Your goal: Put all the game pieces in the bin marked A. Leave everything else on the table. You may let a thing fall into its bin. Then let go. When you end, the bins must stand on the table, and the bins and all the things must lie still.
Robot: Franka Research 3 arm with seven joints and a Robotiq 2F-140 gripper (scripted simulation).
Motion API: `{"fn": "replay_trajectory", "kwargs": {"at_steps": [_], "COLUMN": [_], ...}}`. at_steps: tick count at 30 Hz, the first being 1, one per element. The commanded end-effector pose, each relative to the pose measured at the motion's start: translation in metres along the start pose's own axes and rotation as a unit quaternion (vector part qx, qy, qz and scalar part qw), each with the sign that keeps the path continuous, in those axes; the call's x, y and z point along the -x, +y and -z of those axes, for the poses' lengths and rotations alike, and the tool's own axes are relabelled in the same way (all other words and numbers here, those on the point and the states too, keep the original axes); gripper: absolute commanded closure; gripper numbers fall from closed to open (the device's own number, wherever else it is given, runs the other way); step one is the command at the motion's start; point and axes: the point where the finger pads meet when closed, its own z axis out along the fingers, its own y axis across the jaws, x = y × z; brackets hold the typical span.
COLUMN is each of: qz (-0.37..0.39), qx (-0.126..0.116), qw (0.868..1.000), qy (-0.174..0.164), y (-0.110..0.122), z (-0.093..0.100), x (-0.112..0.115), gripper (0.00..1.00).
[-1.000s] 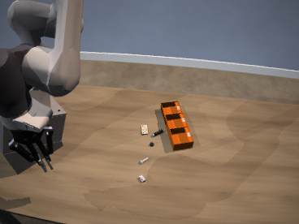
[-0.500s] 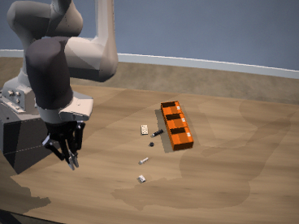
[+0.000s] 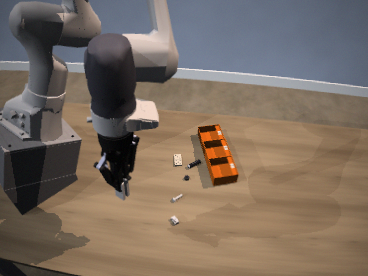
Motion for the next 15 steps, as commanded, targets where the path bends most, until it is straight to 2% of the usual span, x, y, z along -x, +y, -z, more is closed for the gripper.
{"fn": "replay_trajectory", "kwargs": {"at_steps": [1,3,5,7,10,12,14,15], "qz": [0.025,0.025,0.025,0.06,0.06,0.094,0.094,0.094], "qx": [-0.001,-0.001,-0.001,-0.002,-0.002,-0.005,-0.005,-0.005], "qw": [1.0,1.0,1.0,0.998,0.998,0.995,0.995,0.995], "qy": [0.004,0.004,0.004,0.008,0.008,0.011,0.011,0.011], "y": [-0.021,-0.033,-0.033,-0.049,-0.063,-0.079,-0.094,-0.094], "z": [0.002,0.003,0.003,0.004,0.005,0.006,0.006,0.006], "x": [-0.01,-0.016,-0.016,-0.021,-0.026,-0.03,-0.033,-0.033], "gripper": [0.95,0.95,0.95,0.95,0.95,0.95,0.95,0.95]}}
